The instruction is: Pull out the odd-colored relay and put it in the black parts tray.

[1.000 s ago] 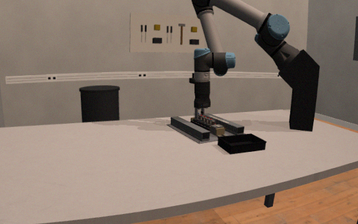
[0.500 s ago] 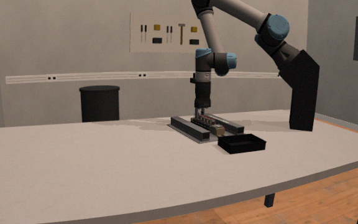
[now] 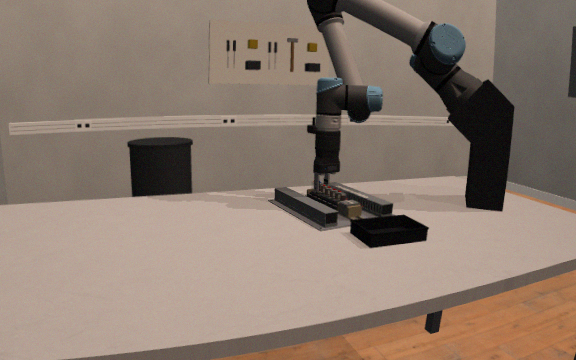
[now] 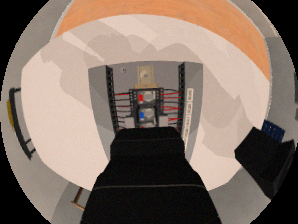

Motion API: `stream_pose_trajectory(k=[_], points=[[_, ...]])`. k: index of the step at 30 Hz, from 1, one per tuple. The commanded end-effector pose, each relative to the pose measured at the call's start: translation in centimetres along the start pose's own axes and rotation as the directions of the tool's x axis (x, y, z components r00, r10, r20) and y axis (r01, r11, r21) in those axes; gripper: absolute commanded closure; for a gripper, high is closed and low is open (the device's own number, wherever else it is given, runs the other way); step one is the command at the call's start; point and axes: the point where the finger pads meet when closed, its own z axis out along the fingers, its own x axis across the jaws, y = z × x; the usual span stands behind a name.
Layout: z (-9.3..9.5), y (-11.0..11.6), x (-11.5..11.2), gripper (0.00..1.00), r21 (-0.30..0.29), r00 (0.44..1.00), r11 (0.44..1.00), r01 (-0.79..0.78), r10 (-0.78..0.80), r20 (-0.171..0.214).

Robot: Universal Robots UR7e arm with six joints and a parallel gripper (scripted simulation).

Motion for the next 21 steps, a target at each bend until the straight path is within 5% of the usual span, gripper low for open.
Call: stream_pose_trajectory(k=[1,21], points=[[-0.05,-0.01,-0.04,1.0,0.0,1.0,1.0,0.0,0.0,0.005],[-0.06,-0.01,0.06,1.0,0.0,0.999,1.0,0.0,0.0,0.039]])
